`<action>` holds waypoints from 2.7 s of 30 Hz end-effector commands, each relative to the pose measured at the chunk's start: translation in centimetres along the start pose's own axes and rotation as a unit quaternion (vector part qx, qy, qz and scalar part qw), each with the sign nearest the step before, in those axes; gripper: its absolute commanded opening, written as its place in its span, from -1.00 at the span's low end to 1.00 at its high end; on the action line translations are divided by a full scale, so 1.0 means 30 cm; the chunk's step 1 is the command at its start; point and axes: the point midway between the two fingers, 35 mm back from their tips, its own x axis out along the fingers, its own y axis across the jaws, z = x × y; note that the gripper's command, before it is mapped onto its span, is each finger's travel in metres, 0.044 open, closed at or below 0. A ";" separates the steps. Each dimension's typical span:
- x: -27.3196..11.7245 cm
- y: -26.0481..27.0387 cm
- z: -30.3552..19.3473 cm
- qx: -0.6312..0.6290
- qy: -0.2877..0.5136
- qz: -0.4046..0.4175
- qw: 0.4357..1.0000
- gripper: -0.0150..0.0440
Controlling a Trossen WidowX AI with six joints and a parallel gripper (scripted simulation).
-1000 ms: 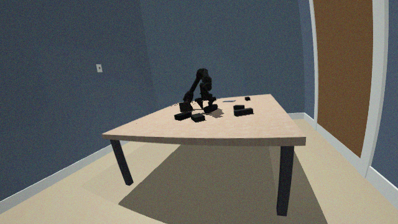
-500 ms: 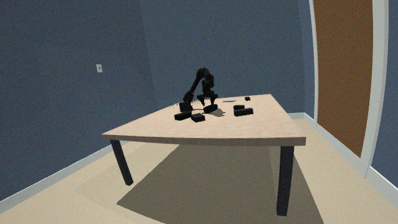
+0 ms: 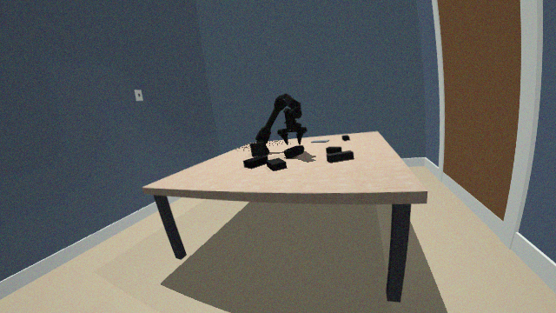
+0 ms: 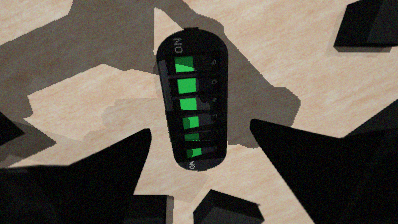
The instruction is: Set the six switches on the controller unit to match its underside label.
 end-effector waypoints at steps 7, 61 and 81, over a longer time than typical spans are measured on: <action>-0.070 -0.004 -0.001 0.002 0.000 0.000 1.000 1.00; -0.164 0.001 -0.003 0.004 -0.001 0.000 1.000 1.00; 0.033 0.161 0.010 -0.007 -0.008 0.002 1.000 -0.49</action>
